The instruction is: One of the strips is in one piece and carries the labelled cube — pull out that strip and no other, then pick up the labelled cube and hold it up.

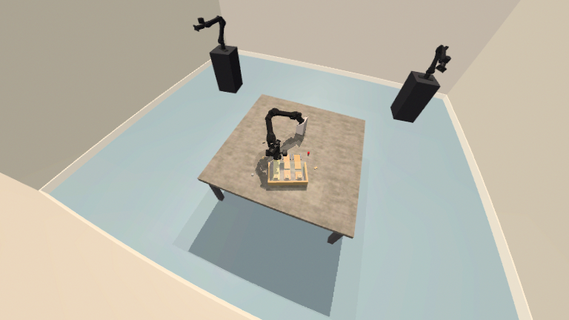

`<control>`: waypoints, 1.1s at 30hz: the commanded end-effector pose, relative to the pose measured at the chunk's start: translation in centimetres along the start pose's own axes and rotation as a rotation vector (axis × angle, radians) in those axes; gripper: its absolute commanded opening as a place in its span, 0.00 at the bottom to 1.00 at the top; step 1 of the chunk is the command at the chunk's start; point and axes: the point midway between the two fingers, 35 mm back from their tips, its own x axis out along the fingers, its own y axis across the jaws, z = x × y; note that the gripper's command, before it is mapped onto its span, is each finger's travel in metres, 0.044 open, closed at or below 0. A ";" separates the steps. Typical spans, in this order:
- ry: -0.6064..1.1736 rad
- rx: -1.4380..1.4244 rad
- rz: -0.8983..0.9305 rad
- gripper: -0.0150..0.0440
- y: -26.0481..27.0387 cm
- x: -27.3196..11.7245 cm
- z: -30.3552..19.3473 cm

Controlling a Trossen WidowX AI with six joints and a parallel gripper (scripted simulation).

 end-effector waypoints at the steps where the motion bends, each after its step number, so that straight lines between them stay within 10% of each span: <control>1: 0.007 -0.005 0.004 0.25 0.1 0.2 -0.9; 33: 0.009 -0.007 0.004 0.25 0.0 0.4 -5.8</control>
